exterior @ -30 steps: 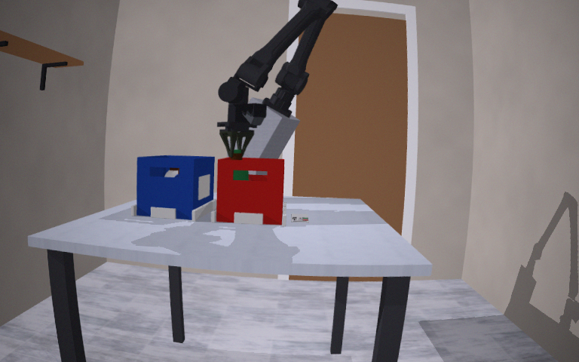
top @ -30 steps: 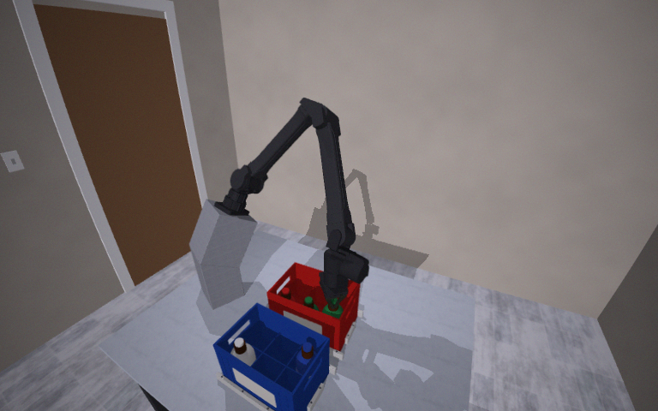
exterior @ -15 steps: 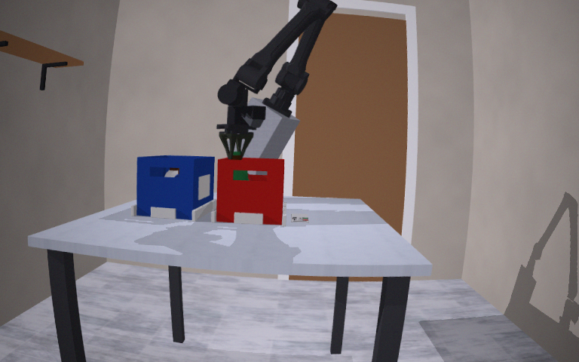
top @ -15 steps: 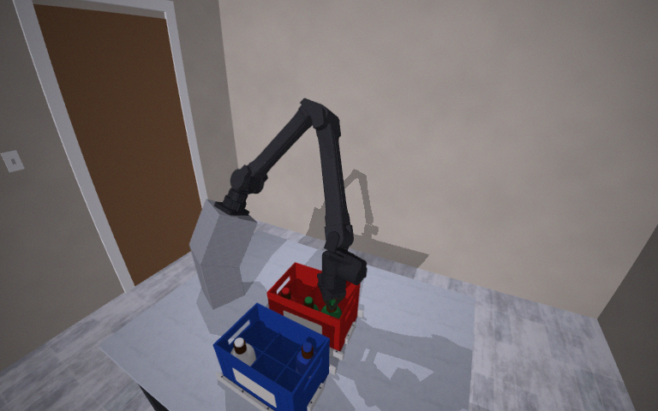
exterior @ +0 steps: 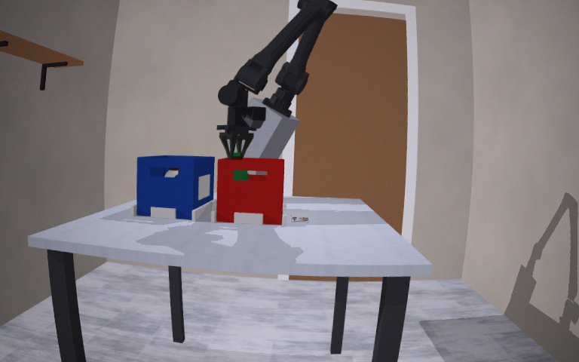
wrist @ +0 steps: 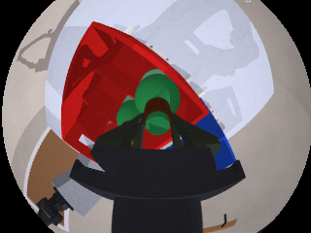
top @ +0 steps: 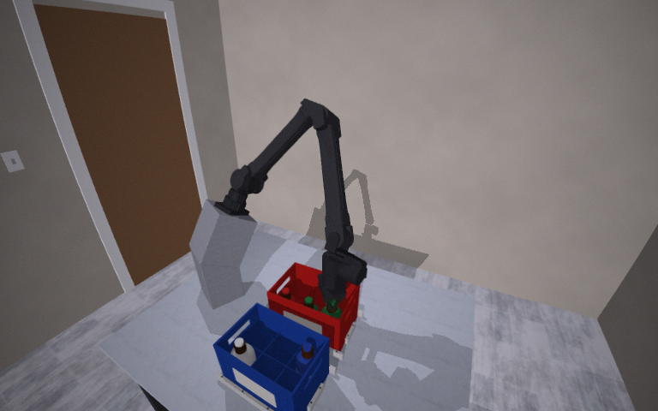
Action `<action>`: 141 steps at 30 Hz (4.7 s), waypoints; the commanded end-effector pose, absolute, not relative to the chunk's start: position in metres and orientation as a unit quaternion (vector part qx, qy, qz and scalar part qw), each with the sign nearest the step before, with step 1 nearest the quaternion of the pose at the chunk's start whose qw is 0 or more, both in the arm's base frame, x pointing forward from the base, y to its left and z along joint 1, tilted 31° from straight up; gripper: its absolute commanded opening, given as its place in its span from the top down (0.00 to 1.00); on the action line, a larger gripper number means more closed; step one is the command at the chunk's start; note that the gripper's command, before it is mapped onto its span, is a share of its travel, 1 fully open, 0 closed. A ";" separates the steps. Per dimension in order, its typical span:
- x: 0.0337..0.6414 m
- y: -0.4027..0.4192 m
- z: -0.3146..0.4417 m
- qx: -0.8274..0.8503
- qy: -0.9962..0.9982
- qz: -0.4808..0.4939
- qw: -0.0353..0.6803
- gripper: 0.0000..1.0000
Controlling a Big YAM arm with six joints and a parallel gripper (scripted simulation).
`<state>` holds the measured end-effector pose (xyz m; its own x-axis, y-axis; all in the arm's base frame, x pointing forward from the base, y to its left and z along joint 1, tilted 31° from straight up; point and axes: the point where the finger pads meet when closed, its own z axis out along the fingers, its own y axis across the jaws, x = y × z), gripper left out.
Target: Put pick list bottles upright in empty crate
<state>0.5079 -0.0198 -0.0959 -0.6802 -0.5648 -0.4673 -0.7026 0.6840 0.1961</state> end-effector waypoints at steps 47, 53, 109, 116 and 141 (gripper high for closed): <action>0.532 -0.019 -0.087 -0.352 0.897 0.175 0.201 1.00; 0.532 -0.019 -0.087 -0.352 0.897 0.175 0.201 1.00; 0.538 -0.015 -0.093 -0.354 0.896 0.172 0.207 1.00; 0.536 -0.011 -0.100 -0.355 0.896 0.174 0.203 1.00; 0.540 -0.009 -0.106 -0.353 0.896 0.172 0.206 1.00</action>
<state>0.5162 -0.0076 -0.1159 -0.6821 -0.5653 -0.4639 -0.7024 0.6830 0.2005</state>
